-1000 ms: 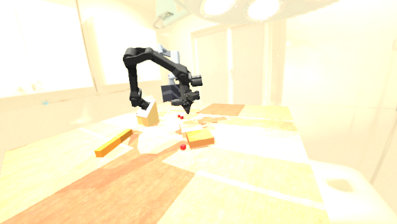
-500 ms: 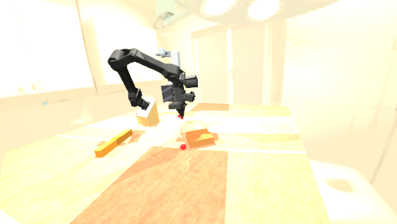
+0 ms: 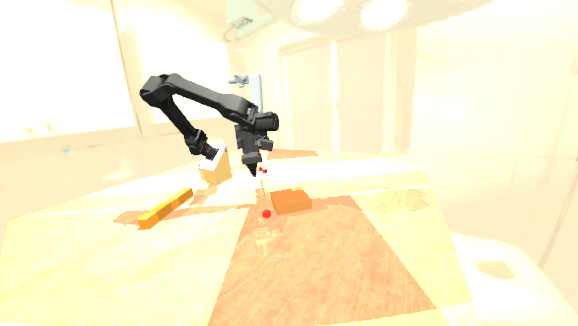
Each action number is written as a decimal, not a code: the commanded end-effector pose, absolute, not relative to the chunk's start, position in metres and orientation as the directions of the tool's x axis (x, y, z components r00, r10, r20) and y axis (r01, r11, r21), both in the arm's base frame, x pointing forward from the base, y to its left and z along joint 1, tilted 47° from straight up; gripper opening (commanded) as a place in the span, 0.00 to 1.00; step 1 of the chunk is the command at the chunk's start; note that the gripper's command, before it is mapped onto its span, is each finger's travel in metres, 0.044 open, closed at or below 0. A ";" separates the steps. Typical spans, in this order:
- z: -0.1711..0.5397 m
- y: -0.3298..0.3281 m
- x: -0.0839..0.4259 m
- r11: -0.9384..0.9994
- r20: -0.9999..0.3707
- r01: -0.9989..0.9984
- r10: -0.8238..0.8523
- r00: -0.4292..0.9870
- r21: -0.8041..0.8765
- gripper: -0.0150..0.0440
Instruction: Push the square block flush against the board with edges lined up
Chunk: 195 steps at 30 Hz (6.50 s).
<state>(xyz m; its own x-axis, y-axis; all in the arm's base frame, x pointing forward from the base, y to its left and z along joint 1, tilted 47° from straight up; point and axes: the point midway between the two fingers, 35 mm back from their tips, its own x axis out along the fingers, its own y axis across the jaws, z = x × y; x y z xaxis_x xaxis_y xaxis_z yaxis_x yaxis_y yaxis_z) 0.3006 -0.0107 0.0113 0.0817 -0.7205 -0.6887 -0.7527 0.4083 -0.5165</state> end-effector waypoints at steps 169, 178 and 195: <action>-0.125 0.041 0.285 0.577 -0.688 0.621 -0.721 0.081 -0.531 0.25; -0.120 0.038 0.293 0.577 -0.689 0.620 -0.720 0.081 -0.531 0.25; -0.122 0.040 0.293 0.578 -0.690 0.620 -0.719 0.081 -0.530 0.25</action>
